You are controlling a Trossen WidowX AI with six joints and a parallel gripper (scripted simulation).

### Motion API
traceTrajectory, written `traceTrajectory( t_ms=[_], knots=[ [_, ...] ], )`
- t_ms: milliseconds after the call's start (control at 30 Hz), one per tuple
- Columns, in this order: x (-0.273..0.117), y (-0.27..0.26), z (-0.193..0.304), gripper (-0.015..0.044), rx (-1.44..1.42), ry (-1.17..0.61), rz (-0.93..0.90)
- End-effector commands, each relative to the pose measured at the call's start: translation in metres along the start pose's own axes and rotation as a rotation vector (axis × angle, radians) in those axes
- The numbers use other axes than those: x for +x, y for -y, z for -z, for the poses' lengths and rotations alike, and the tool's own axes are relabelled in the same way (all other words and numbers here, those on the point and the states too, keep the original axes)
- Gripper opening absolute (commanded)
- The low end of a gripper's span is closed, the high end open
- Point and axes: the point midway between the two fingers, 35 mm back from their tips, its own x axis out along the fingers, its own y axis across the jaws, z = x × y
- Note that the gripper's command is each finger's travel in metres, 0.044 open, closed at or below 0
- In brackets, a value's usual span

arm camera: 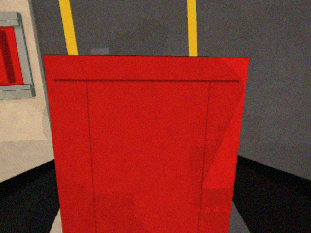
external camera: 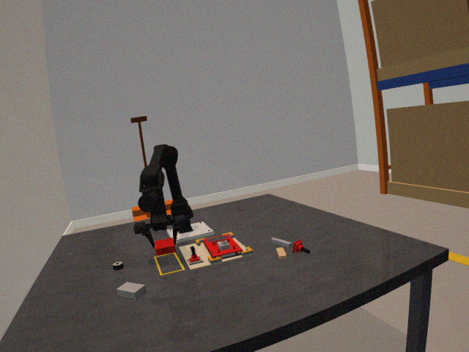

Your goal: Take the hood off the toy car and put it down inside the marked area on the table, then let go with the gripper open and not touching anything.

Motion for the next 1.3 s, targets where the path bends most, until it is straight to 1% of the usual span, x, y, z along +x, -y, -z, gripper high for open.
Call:
traceTrajectory(
  t_ms=[0,1267],
  knots=[
    [0.003,0.000,0.000,0.0000,-0.004,0.000,0.000],
    [0.025,-0.001,0.002,0.0000,-0.004,0.000,0.000]
  ],
)
